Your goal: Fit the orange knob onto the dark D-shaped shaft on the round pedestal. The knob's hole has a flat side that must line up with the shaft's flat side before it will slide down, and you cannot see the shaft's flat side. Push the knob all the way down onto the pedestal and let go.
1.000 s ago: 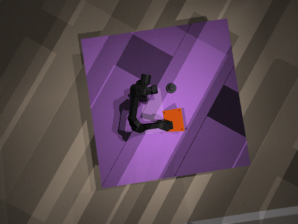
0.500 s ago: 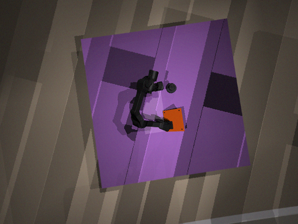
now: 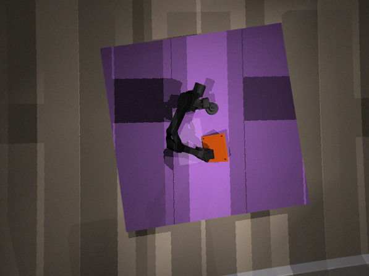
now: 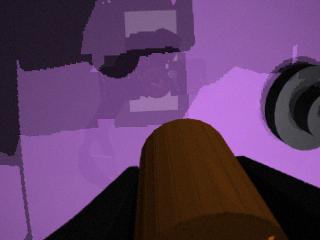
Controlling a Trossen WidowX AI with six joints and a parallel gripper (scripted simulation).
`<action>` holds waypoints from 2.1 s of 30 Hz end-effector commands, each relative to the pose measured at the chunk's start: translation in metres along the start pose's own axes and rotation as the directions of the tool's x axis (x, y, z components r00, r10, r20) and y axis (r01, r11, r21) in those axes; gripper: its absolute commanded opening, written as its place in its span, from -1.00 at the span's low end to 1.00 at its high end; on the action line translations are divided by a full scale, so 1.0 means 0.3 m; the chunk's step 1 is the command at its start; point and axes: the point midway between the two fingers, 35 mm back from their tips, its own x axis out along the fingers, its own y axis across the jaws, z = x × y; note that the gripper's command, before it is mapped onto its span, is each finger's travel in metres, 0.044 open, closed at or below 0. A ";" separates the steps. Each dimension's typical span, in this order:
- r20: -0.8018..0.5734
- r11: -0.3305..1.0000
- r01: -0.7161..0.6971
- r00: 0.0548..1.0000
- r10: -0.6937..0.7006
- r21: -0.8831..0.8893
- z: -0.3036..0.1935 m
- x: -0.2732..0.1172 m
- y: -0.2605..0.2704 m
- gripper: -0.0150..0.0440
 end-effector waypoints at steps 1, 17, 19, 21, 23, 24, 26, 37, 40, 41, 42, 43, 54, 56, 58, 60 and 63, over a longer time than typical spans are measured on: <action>-0.005 1.000 0.008 1.000 -0.008 -0.002 0.003 0.007 -0.042 -0.49; -0.025 1.000 0.001 1.000 -0.001 -0.006 0.002 0.050 -0.211 -0.49; -0.027 1.000 0.000 1.000 0.000 -0.006 0.000 0.055 -0.232 -0.49; -0.030 1.000 -0.002 1.000 0.001 -0.007 -0.002 0.061 -0.253 -0.49; -0.032 1.000 -0.003 0.999 0.003 -0.008 -0.005 0.067 -0.274 -0.49; -0.033 1.000 -0.004 0.999 0.004 -0.008 -0.006 0.070 -0.285 -0.49; -0.036 1.000 -0.006 0.999 0.006 -0.009 -0.009 0.077 -0.305 -0.49; -0.048 1.000 -0.018 0.999 0.018 -0.013 -0.034 0.113 -0.417 -0.49; -0.051 1.000 -0.023 0.998 0.022 -0.015 -0.043 0.124 -0.447 -0.49; -0.052 1.000 -0.024 0.998 0.023 -0.015 -0.046 0.128 -0.457 -0.49; -0.053 1.000 -0.025 0.998 0.024 -0.016 -0.049 0.131 -0.465 -0.49; -0.053 1.000 -0.026 0.998 0.025 -0.016 -0.050 0.132 -0.469 -0.49; -0.053 1.000 -0.027 0.998 0.026 -0.016 -0.053 0.199 -0.469 -0.49; -0.053 1.000 -0.027 0.998 0.026 -0.016 -0.055 0.214 -0.468 -0.49; -0.053 1.000 -0.027 0.998 0.026 -0.016 -0.055 0.219 -0.468 -0.49; -0.053 0.999 -0.027 0.998 0.026 -0.019 -0.054 0.210 -0.468 -0.49; -0.053 0.999 -0.027 0.998 0.026 -0.020 -0.049 0.207 -0.469 -0.49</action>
